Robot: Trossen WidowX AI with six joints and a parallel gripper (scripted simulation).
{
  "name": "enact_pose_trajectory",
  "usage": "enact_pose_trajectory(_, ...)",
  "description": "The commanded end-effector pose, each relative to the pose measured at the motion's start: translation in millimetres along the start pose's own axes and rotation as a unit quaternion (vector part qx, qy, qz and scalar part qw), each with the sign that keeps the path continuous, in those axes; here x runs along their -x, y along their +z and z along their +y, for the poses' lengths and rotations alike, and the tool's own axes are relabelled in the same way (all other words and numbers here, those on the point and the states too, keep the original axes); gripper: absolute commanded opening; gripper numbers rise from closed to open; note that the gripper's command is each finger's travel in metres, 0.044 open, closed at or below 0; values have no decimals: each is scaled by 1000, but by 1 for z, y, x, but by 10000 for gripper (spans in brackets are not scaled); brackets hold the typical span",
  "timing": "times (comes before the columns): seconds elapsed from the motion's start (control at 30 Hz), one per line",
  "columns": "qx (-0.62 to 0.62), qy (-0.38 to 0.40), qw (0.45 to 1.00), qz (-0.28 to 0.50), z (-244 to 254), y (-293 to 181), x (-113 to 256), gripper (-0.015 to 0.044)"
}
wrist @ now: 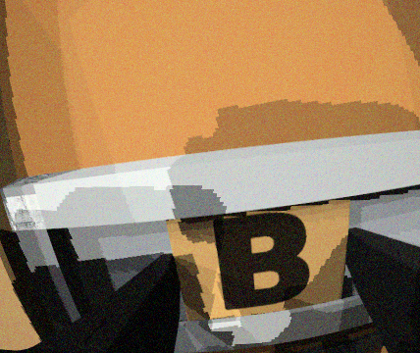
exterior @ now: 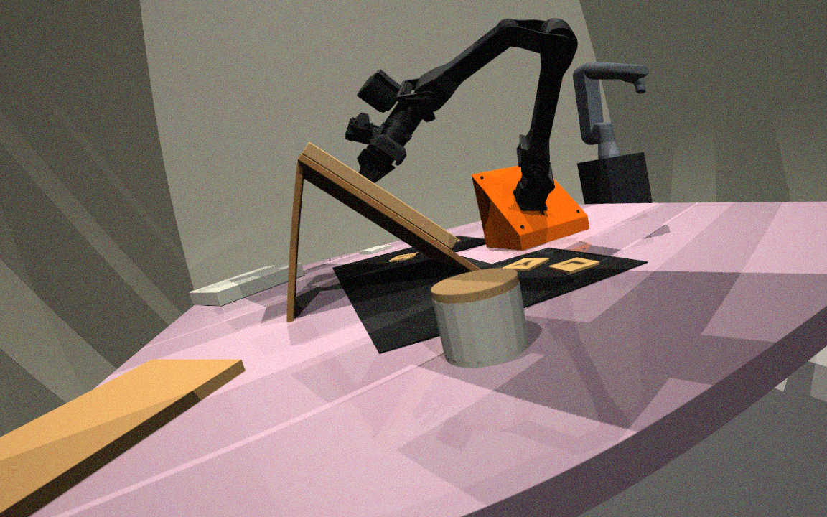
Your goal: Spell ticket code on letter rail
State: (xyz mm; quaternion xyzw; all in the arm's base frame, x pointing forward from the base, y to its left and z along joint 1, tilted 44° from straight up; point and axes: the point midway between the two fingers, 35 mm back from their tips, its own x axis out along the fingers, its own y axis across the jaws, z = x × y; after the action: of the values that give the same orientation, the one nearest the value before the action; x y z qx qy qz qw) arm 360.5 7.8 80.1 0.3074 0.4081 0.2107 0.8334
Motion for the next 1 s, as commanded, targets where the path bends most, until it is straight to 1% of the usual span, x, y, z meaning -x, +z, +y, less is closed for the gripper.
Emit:
enact_pose_trajectory(0.0,-2,-1,1000,1,4,-1,-1,0)
enact_pose_trajectory(0.97,-2,-1,1000,1,28,-1,-1,0)
